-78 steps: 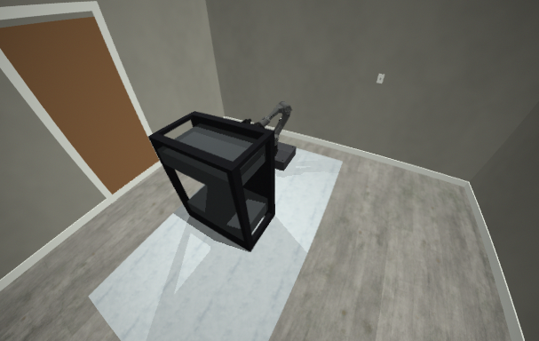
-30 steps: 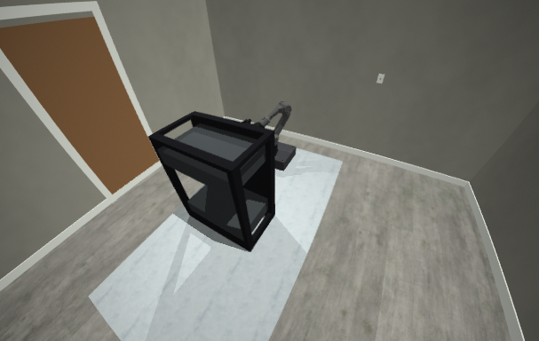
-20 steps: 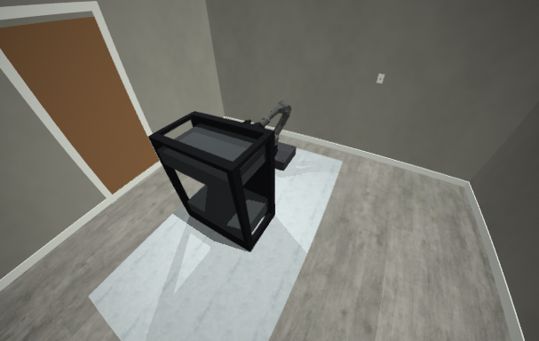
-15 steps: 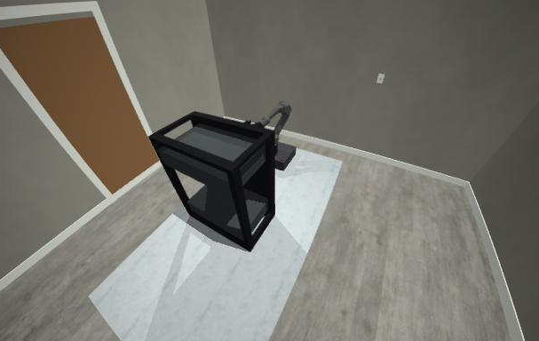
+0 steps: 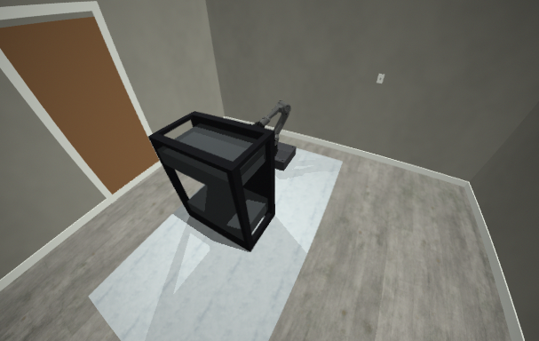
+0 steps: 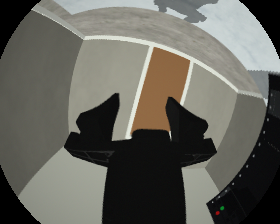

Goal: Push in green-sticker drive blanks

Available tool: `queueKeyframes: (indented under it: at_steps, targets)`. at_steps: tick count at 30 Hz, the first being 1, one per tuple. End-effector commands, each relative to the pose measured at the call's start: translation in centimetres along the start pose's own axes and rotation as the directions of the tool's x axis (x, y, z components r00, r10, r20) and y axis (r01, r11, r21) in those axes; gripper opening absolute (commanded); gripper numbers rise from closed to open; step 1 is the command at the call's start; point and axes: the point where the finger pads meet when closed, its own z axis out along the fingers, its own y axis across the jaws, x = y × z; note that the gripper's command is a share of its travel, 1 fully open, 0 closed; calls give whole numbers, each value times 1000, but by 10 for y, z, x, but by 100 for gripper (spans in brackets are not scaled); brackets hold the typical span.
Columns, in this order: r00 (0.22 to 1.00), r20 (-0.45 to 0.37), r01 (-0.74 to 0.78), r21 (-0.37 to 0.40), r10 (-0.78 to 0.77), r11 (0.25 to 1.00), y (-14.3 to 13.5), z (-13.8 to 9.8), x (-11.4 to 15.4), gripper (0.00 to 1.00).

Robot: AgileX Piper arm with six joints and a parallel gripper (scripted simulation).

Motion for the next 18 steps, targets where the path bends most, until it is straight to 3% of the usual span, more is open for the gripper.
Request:
queueKeyframes:
  at_steps: [1,8,18]
  targets:
    - [999,12,-37,16,37,999,-4,-2,-1,100]
    - [986,73,-155,60,151,986,-19,-8,-10,100]
    - [890,246,-420,113,385,900,-55,-29,-30,100]
